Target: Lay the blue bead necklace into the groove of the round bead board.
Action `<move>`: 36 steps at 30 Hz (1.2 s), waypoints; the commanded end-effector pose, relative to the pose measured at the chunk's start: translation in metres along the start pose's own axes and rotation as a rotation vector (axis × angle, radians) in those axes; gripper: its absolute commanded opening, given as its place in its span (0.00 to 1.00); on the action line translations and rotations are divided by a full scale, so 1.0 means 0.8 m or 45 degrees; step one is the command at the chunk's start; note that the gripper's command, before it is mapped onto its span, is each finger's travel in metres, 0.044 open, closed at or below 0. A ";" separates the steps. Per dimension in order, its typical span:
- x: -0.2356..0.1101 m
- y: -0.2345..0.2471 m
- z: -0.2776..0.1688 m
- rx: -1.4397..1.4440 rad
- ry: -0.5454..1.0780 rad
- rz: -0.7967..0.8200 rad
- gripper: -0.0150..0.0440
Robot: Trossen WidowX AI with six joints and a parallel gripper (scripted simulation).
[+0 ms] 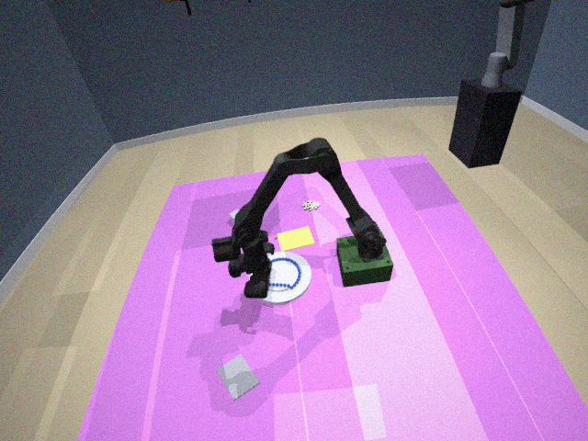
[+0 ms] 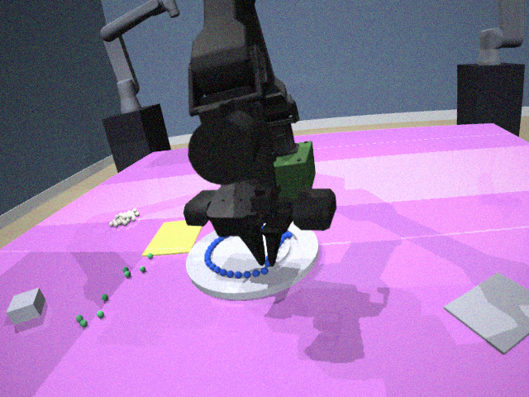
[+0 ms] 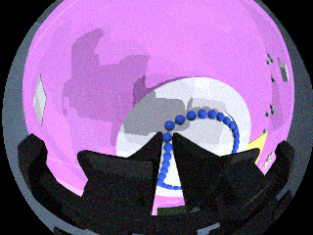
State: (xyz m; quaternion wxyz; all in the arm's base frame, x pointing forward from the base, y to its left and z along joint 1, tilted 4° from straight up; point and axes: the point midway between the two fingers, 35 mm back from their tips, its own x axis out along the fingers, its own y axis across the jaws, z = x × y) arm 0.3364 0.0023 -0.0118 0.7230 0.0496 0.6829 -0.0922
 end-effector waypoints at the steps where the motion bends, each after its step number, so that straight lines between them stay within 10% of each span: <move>1: -0.001 0.000 0.000 0.000 -0.002 0.000 0.25; 36: 0.001 0.009 0.004 -0.007 0.004 -0.005 0.25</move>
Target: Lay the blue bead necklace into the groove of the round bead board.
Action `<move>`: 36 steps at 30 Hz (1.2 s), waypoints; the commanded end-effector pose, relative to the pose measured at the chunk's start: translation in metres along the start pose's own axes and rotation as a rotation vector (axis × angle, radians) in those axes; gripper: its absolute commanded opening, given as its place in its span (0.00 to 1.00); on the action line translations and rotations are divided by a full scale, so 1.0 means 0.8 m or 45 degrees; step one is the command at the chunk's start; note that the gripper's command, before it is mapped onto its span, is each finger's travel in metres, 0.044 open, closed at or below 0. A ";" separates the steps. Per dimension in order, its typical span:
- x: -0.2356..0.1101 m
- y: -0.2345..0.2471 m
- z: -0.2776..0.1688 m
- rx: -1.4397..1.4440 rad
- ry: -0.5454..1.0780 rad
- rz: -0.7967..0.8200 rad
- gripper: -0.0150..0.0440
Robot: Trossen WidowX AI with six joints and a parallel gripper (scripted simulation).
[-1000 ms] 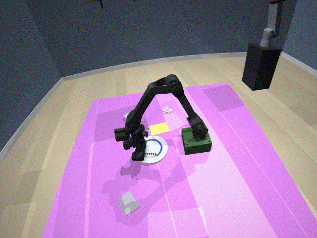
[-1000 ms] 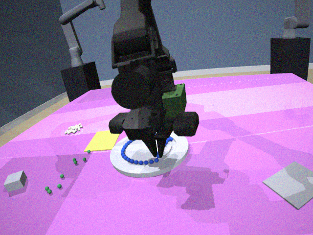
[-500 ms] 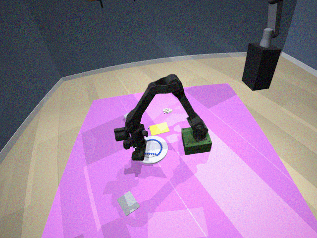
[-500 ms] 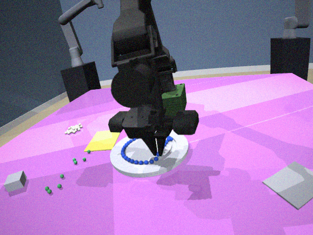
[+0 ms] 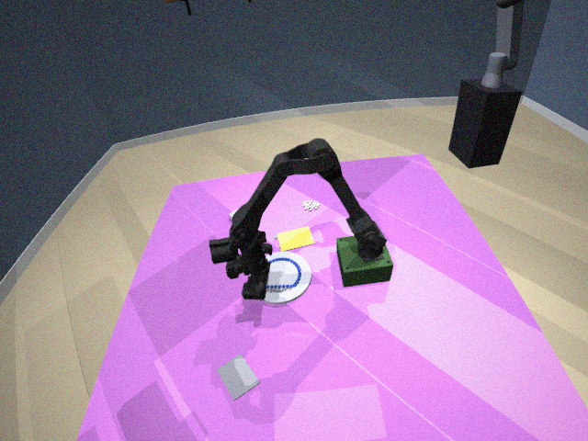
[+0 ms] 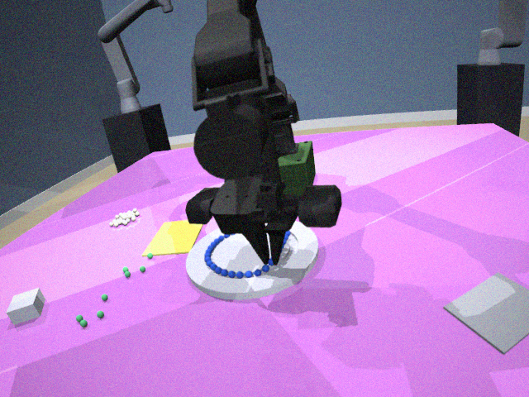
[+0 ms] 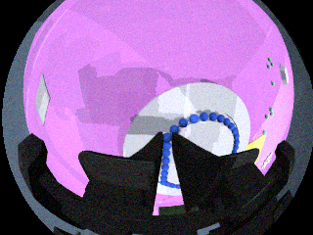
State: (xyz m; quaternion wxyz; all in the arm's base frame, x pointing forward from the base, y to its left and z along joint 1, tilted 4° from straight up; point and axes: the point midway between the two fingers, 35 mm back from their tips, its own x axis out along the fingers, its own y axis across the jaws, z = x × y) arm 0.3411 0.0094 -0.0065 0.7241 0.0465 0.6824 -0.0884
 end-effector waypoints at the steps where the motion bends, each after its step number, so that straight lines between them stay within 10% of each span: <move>1: 0.009 0.000 -0.001 0.006 0.007 -0.007 0.25; 6: 0.009 0.000 -0.001 0.006 0.007 -0.007 0.25; 23: 0.004 0.000 -0.001 0.000 0.006 -0.002 1.00; 36: -0.001 0.000 -0.001 0.006 0.007 -0.007 1.00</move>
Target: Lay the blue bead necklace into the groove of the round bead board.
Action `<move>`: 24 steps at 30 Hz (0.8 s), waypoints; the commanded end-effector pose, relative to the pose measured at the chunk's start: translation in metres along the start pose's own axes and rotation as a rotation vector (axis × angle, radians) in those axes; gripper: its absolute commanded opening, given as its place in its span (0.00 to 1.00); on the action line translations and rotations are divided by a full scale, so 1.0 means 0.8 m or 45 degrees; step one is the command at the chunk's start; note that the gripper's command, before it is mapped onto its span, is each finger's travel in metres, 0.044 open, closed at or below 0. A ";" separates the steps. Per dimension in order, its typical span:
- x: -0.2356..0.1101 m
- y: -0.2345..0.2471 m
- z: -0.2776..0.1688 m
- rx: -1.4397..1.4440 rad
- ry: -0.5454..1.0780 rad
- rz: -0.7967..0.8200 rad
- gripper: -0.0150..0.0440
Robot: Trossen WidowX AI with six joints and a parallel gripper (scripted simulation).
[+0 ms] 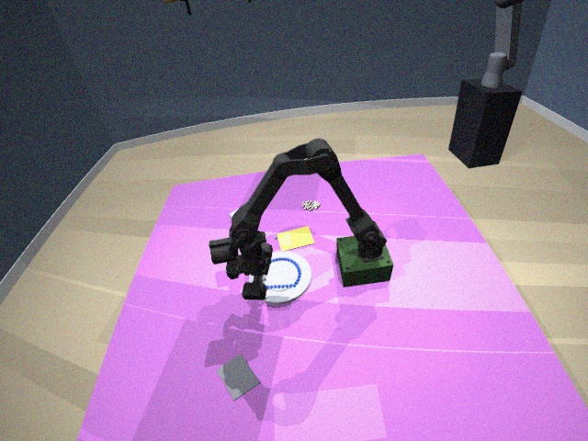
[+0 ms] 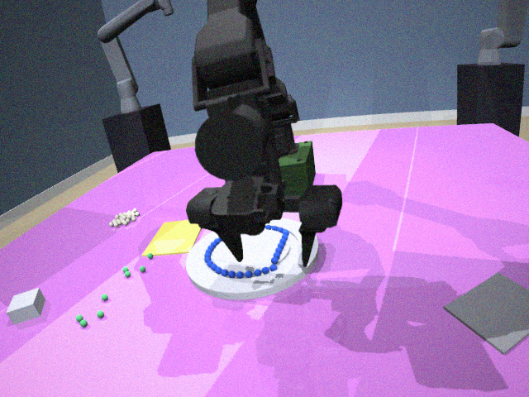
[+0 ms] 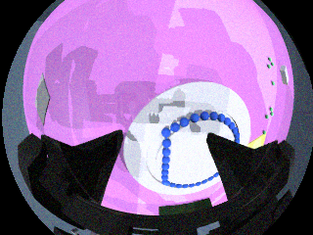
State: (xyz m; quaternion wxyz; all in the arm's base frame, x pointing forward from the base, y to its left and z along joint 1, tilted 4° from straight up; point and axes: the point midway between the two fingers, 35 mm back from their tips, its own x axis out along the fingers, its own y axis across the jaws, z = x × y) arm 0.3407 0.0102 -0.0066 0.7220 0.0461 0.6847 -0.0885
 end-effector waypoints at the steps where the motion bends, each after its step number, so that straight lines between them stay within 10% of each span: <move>1: -0.001 -0.001 0.000 0.006 -0.001 -0.005 1.00; 6: -0.001 -0.001 0.000 0.006 -0.001 -0.005 1.00; 18: -0.038 -0.001 -0.013 -0.115 0.000 -0.005 0.47; 24: -0.031 0.001 -0.010 -0.104 -0.013 0.004 0.46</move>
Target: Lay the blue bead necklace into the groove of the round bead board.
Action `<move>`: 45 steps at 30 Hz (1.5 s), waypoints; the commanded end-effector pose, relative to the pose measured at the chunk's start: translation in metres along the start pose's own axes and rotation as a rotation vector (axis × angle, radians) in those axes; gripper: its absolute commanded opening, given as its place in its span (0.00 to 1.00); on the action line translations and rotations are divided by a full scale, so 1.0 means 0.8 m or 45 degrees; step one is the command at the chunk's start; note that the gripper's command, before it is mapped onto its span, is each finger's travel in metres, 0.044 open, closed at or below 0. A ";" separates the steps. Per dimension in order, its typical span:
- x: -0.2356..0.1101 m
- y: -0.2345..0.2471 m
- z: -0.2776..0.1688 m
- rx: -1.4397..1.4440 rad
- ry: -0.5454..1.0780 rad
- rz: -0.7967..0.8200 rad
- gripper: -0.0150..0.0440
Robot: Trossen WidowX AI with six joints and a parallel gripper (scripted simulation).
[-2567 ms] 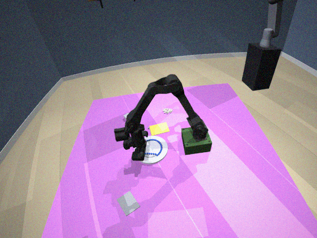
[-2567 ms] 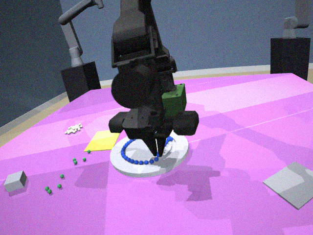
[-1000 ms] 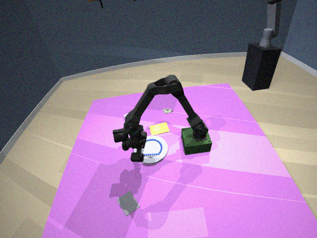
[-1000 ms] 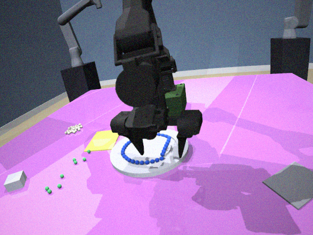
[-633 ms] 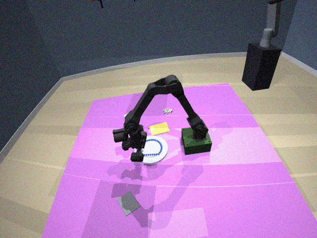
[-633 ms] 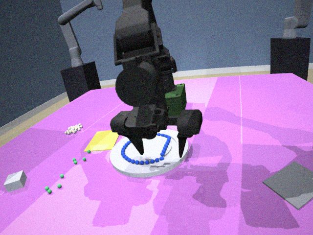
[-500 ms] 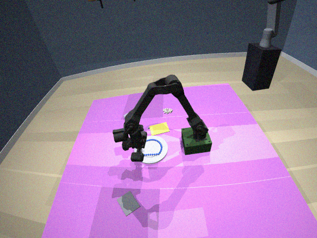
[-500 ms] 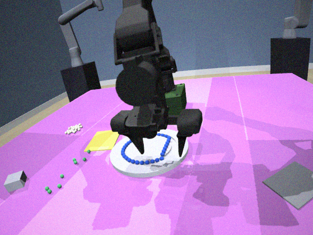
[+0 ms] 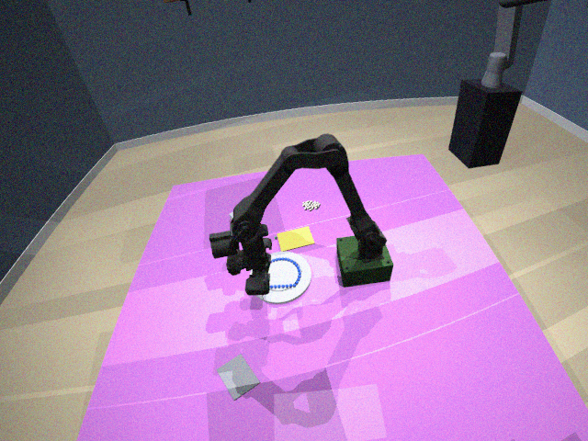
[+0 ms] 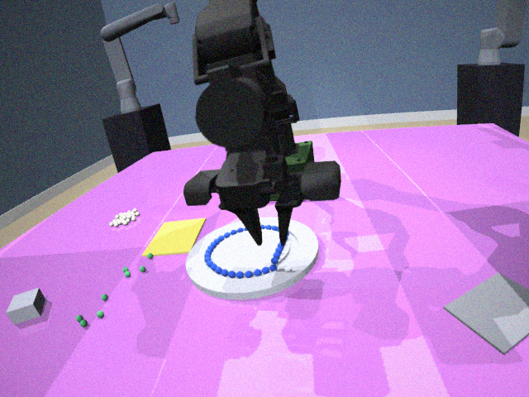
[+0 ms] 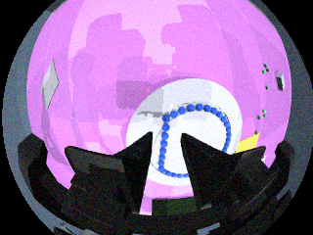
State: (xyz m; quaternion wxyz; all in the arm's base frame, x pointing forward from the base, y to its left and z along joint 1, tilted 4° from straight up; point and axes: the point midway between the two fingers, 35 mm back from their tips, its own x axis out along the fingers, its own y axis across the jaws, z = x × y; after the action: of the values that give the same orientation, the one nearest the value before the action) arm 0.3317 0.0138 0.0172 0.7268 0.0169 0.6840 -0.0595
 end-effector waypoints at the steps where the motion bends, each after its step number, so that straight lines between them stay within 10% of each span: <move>1: -0.001 0.000 0.000 0.001 0.000 0.000 0.46; 31: 0.040 -0.002 -0.004 -0.010 0.014 -0.008 0.46; 36: 0.037 0.000 -0.003 -0.003 0.008 -0.002 0.25; 45: 0.037 0.000 -0.003 -0.003 0.008 -0.002 0.25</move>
State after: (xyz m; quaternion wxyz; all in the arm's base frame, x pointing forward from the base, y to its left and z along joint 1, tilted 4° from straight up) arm 0.3309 0.0118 -0.0128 0.7243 0.0155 0.6868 -0.0591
